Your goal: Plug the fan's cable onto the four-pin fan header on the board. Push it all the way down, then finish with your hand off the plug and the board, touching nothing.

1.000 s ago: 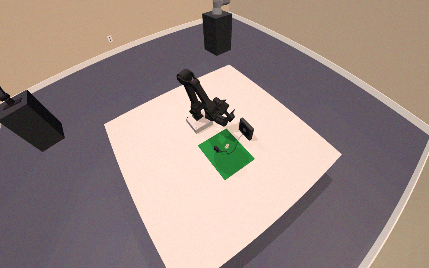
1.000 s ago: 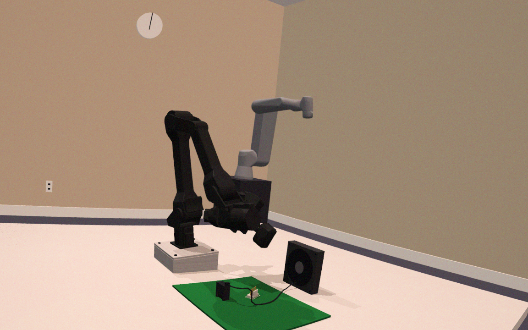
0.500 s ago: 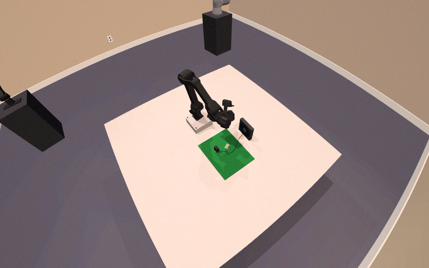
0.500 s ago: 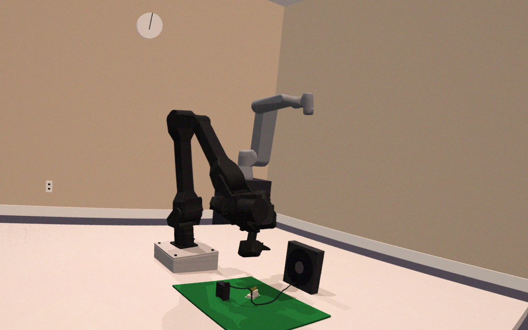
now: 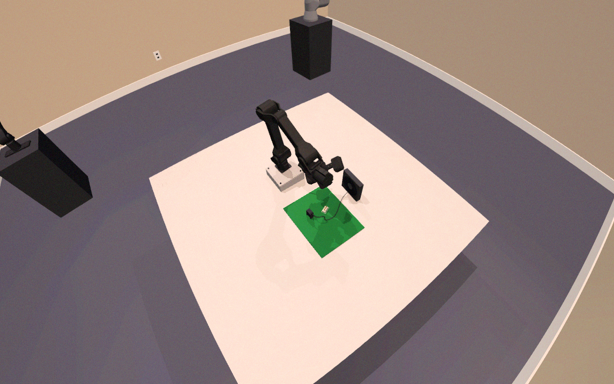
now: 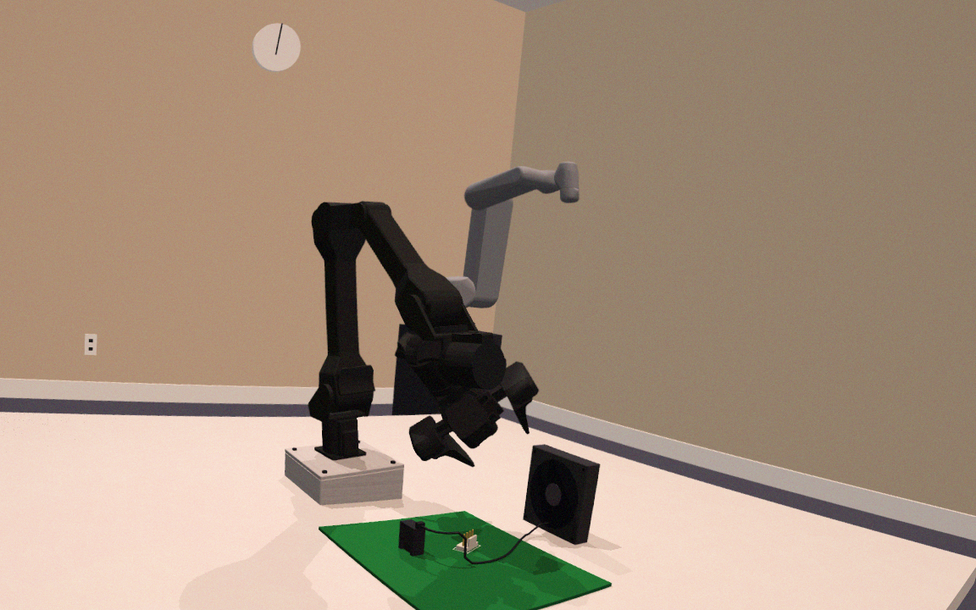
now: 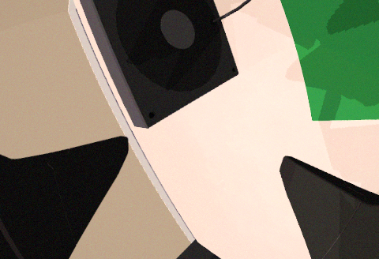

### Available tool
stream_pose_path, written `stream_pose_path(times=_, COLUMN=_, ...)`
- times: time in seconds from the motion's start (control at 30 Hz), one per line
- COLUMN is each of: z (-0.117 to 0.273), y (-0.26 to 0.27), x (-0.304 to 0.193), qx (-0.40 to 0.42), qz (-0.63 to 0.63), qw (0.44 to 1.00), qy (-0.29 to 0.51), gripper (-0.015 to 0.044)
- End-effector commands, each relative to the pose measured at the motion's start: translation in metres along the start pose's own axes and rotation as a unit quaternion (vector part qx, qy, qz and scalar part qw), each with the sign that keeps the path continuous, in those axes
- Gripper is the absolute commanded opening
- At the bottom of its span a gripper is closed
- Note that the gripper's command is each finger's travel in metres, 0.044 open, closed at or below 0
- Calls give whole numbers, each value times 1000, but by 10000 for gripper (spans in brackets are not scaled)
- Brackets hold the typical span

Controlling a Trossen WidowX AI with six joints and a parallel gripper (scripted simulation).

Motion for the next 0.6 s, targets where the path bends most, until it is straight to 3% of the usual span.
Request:
stream_pose_path(times=0.0, z=51, y=12, x=43, qx=-26, qz=-438, qw=885, qy=-155, gripper=440)
stream_pose_path(times=0.27, z=82, y=11, x=58, qx=3, qz=-635, qw=736, qy=-235, gripper=440)
stream_pose_path(times=0.57, z=118, y=8, x=70, qx=72, qz=-795, qw=517, qy=-308, gripper=440)
Point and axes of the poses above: the point midway between the two fingers, 35 mm back from their tips, its own z axis back along the fingers, its own y axis across the jaws, x = y × z, the point moved 3 cm from there along z, back along the fingers, and after that the axes turned 13 degrees about -z, right-handed, at the moved point
